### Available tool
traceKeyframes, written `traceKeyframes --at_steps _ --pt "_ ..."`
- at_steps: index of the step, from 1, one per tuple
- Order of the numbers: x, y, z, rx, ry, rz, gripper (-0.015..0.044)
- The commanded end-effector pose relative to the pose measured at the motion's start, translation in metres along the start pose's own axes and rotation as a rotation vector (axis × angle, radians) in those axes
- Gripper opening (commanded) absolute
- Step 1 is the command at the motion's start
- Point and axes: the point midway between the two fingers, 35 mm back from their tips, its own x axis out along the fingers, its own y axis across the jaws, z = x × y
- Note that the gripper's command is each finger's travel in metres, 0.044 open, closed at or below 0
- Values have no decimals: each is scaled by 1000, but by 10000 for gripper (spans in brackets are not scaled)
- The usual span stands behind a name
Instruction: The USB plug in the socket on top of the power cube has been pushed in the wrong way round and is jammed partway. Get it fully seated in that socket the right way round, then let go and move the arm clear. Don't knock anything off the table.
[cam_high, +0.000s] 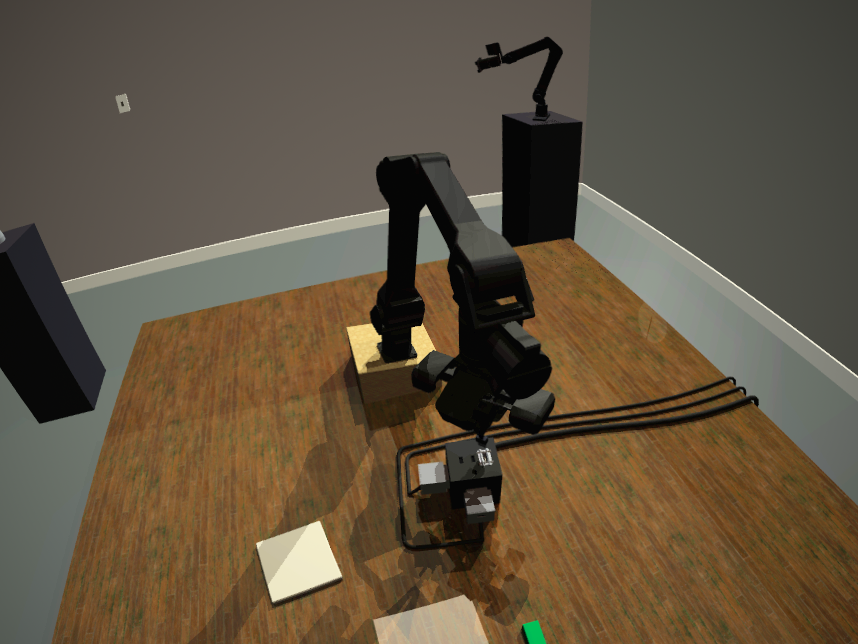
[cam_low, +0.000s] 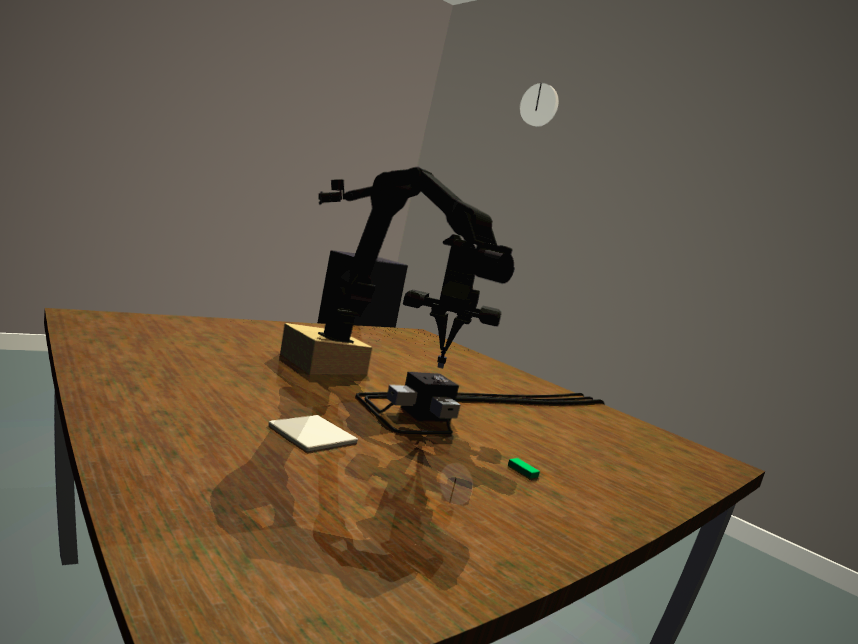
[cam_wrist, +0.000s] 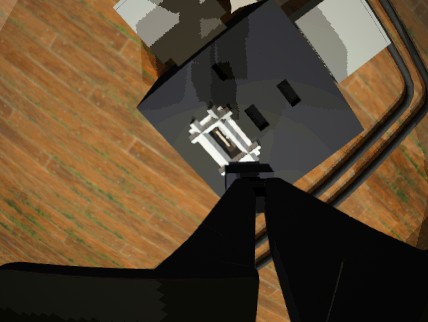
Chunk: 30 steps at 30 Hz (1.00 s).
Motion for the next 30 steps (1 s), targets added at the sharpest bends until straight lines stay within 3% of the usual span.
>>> traceKeyframes --at_steps 1,30 --pt "0 0 0 -86 0 0 0" --pt "0 0 0 -845 0 0 0"
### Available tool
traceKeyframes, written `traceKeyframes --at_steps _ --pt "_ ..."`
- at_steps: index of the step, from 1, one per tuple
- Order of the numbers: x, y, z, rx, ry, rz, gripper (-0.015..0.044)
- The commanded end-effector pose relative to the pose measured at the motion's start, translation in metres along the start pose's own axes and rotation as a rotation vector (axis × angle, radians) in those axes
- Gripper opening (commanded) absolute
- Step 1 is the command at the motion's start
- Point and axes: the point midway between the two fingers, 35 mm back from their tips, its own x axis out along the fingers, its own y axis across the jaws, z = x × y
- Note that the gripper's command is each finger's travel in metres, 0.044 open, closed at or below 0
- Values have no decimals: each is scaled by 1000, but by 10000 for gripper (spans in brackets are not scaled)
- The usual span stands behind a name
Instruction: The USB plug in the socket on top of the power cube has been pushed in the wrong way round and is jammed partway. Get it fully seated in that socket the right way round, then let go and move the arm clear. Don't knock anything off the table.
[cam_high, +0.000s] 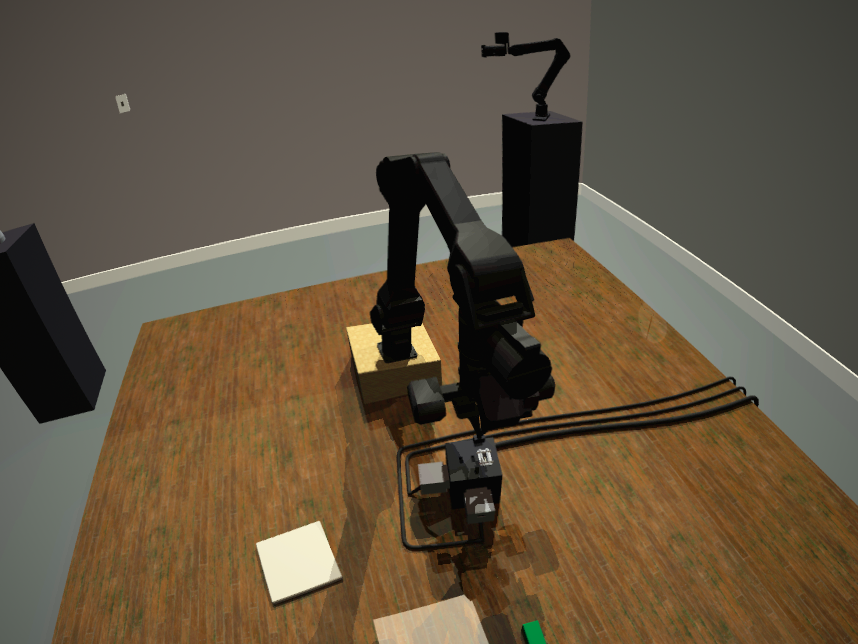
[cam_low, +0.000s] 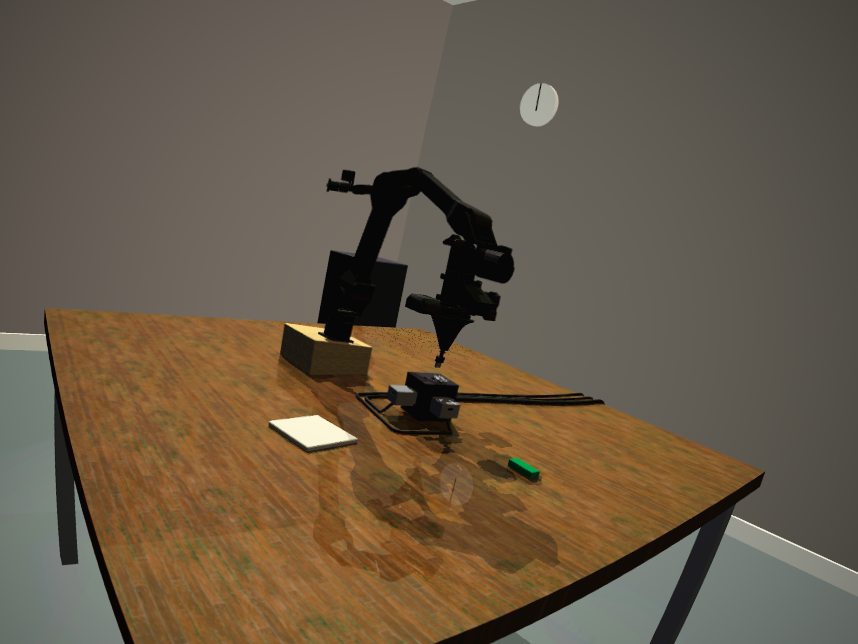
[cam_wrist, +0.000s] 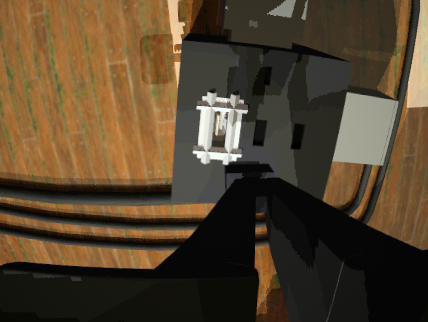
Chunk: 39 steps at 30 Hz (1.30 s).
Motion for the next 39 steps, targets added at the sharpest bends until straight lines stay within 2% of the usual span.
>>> traceKeyframes --at_steps 1,39 --pt "0 0 0 -86 0 0 0" --pt "0 0 0 -1081 0 0 0"
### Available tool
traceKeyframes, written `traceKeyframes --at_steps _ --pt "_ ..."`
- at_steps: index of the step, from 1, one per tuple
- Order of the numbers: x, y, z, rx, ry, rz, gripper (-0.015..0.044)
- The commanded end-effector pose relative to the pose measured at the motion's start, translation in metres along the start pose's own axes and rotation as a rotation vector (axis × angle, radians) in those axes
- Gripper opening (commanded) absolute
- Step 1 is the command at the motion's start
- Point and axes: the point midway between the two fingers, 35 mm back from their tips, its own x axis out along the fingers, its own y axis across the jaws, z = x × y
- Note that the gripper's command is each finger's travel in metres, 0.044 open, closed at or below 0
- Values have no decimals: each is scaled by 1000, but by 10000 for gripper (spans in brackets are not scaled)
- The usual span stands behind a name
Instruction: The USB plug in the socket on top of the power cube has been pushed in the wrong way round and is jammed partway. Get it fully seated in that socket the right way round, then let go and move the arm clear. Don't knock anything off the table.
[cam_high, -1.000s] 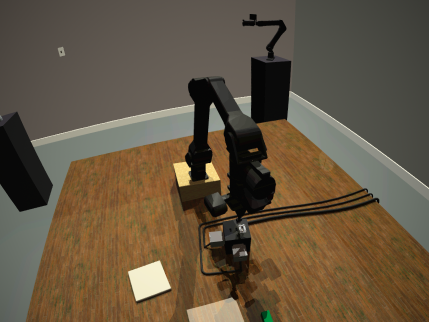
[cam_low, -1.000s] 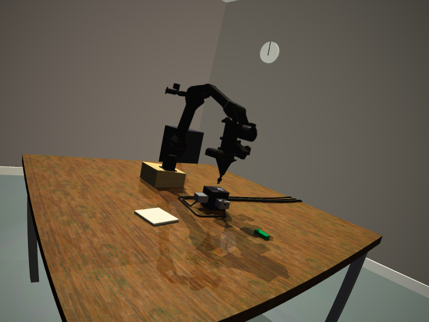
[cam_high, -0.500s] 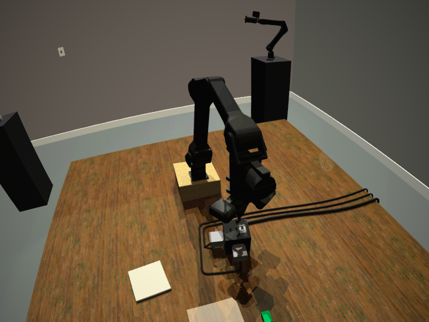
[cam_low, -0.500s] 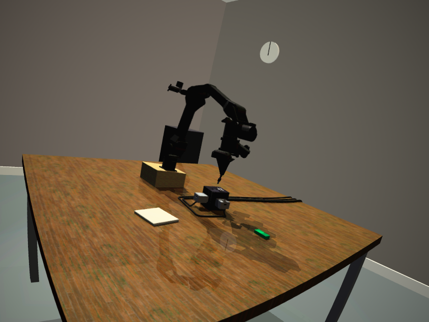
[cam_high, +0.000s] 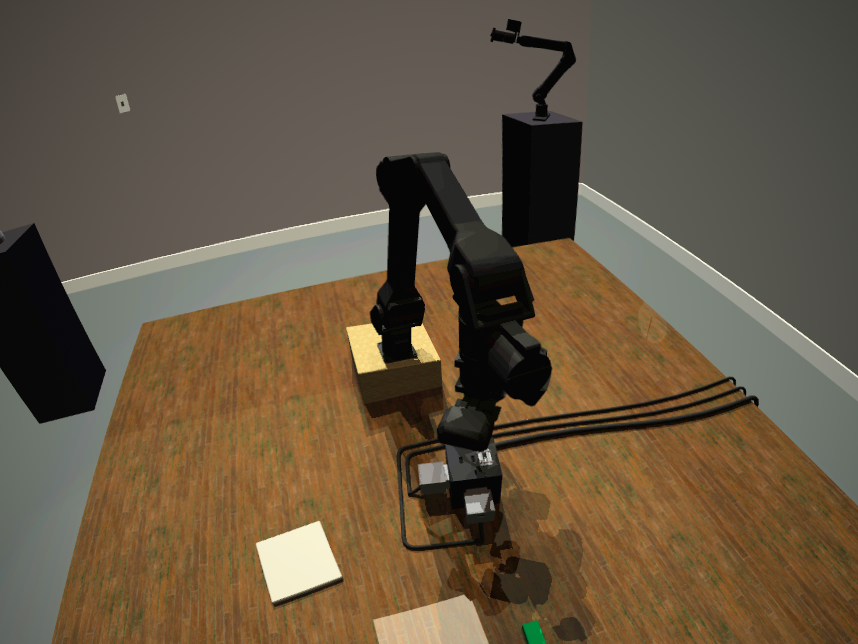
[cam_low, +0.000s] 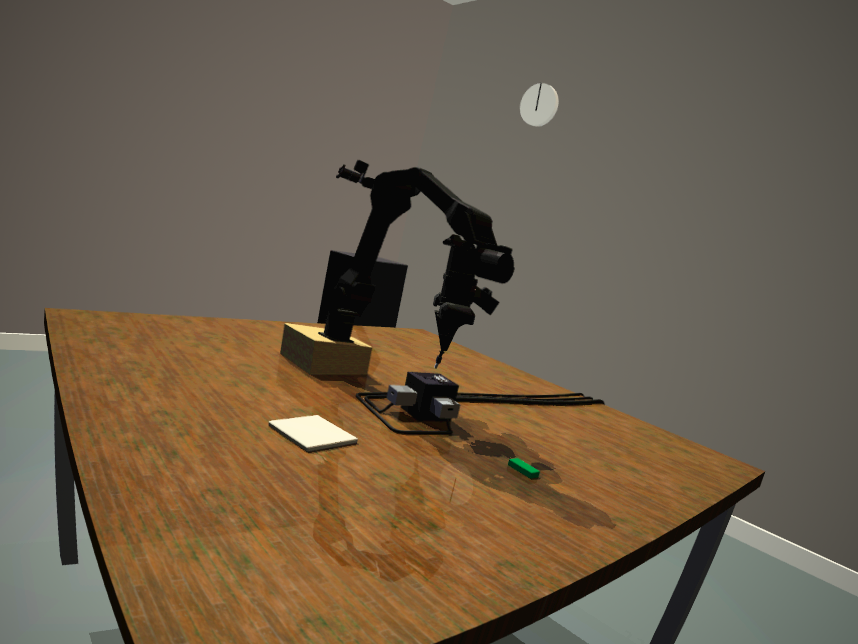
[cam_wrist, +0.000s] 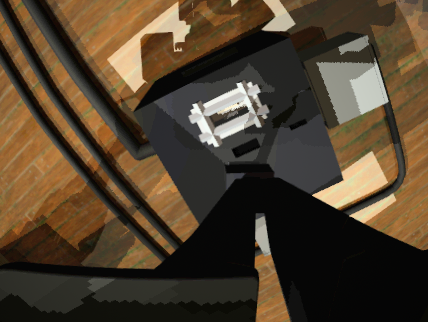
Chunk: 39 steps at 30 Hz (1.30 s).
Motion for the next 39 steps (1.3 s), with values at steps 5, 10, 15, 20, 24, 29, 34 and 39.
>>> traceKeyframes --at_steps 5,10,15,20,24,29,34,39 --pt "0 0 0 -191 0 0 0" --pt "0 0 0 -322 0 0 0" --pt "0 0 0 -435 0 0 0" --pt "0 0 0 -440 0 0 0" --pt "0 0 0 -440 0 0 0" --pt "0 0 0 -435 -1 0 0" --pt "1 0 0 -435 -6 1 0" --pt "1 0 1 -435 -11 2 0"
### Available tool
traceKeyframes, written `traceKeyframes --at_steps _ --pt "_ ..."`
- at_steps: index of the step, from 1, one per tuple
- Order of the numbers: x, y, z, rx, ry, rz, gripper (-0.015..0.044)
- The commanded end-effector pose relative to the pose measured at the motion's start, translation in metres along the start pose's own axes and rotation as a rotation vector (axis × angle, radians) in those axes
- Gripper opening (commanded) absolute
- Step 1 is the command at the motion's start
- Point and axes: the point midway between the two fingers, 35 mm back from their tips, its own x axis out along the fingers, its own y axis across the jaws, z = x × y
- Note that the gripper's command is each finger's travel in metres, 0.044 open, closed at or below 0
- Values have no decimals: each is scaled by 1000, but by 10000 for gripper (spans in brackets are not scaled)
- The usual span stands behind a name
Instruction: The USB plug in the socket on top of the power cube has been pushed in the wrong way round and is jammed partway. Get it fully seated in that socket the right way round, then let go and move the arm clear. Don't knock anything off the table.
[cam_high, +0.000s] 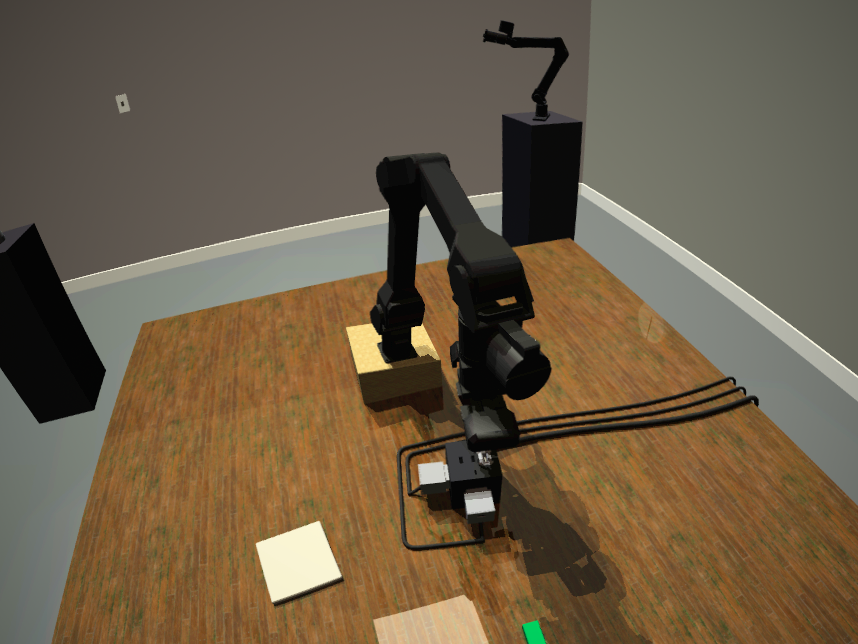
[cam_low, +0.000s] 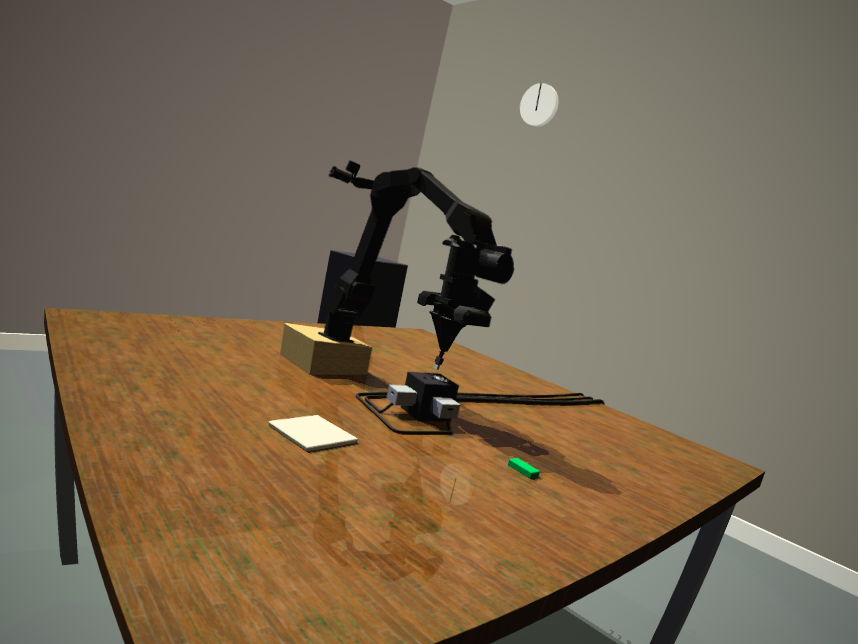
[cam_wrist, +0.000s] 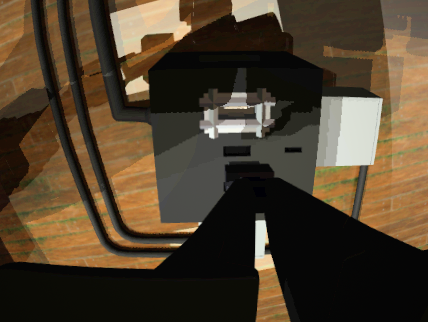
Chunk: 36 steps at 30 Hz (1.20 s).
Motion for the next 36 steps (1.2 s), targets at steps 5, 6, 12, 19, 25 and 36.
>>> traceKeyframes --at_steps 5,6,12,19,25,36 --pt "1 0 1 -1 -12 0 0" --pt "1 0 1 -1 -13 0 0" --pt "2 0 2 -1 -19 0 0" --pt "2 0 2 -1 -25 0 0" --pt "3 0 3 -1 -31 0 0" --pt "4 0 4 -1 -42 0 0"
